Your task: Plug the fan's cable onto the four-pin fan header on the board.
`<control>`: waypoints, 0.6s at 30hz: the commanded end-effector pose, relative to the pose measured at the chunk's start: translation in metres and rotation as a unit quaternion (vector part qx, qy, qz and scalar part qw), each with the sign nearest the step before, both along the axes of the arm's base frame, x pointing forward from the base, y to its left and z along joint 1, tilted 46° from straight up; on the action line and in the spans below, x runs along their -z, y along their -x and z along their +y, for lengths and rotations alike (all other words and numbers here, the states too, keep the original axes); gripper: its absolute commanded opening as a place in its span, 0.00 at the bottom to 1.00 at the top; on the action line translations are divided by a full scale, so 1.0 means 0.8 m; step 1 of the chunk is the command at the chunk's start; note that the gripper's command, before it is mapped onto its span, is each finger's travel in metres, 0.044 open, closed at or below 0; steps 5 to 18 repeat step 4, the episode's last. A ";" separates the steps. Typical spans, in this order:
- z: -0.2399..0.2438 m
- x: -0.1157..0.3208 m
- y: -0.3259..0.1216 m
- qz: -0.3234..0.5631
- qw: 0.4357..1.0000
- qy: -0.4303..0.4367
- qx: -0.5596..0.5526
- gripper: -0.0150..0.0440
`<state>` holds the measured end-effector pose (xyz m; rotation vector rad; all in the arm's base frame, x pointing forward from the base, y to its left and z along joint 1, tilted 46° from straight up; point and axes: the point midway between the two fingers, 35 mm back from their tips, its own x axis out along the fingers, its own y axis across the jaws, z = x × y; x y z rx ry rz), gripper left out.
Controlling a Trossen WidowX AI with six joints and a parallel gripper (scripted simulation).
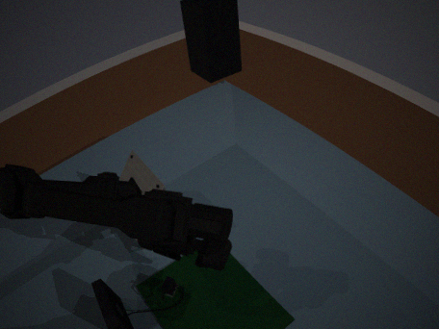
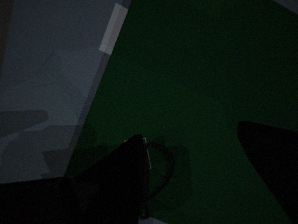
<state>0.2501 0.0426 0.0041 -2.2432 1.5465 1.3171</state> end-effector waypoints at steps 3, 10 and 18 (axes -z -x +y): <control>0.047 0.055 0.014 0.006 1.000 0.004 0.000 0.69; 0.047 0.055 0.014 0.006 1.000 0.004 0.000 0.69; 0.047 0.055 0.014 0.006 1.000 0.004 0.000 0.69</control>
